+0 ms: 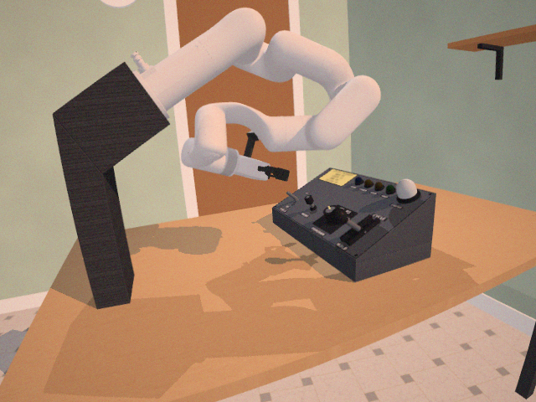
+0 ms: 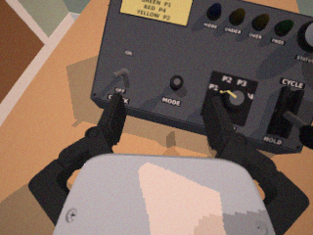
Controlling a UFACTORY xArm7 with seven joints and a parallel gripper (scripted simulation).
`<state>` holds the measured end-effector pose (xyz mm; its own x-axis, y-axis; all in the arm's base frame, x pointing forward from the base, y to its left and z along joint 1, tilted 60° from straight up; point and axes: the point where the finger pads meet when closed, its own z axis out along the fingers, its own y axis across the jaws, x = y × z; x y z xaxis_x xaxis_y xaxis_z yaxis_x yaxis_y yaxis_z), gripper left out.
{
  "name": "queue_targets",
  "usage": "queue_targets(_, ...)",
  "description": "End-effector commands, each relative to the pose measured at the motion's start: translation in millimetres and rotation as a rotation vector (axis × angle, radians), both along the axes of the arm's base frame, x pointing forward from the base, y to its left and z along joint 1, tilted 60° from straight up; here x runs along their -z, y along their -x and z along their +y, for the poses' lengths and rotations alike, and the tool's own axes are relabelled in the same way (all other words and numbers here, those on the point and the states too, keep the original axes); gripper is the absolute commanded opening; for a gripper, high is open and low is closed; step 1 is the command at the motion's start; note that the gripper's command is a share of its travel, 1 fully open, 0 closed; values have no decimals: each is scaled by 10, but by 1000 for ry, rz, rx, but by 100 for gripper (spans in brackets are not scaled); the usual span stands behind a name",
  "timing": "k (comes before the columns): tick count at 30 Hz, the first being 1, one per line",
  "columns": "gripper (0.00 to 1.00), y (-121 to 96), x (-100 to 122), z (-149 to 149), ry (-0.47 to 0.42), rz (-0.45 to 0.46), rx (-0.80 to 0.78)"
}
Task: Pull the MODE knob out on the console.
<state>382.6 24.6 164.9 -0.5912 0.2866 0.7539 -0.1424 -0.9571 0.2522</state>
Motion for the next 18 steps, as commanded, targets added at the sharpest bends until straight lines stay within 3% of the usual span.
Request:
queue_targets(1, 100, 64, -10, -207, 59, 7, -12)
queue_targets(13, 100, 64, -10, -207, 59, 7, -12)
queue_targets(15, 100, 213, -58, -585, 158, 32, -22)
queue_targets(18, 100, 213, -58, -585, 158, 32, -22)
